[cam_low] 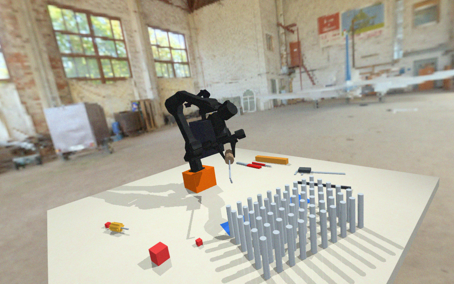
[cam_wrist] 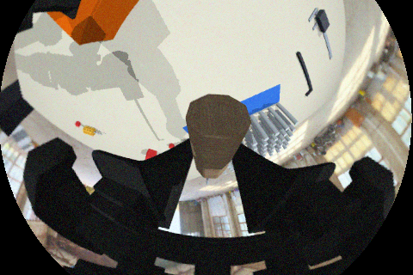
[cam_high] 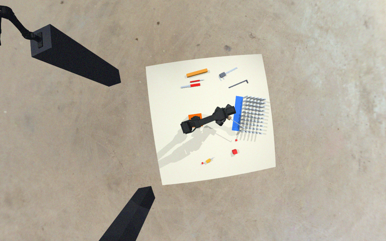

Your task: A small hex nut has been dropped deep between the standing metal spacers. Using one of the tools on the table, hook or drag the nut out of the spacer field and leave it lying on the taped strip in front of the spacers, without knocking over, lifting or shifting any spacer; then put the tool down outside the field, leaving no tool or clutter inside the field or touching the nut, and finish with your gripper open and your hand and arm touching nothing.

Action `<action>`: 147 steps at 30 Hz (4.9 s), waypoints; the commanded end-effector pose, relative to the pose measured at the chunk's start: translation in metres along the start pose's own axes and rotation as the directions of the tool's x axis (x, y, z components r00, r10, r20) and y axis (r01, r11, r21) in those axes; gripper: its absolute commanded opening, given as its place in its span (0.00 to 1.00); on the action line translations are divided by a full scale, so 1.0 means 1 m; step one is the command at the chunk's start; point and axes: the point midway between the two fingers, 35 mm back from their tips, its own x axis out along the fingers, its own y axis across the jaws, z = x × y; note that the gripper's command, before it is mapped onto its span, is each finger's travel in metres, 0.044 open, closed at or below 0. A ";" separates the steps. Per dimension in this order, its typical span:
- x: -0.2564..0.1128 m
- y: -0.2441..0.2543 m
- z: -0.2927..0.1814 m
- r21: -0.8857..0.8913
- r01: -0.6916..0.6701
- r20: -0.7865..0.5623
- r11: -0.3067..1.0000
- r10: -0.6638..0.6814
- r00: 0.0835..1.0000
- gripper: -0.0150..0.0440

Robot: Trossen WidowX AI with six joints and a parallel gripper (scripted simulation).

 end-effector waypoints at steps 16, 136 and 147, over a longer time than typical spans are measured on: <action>-0.006 -0.006 0.019 -0.475 0.011 -0.005 0.880 -0.015 1.000 0.25; 0.161 0.001 0.039 -0.479 0.014 -0.012 0.878 -0.022 1.000 0.25; 0.164 -0.002 0.033 -0.479 0.014 -0.013 0.878 -0.023 1.000 0.25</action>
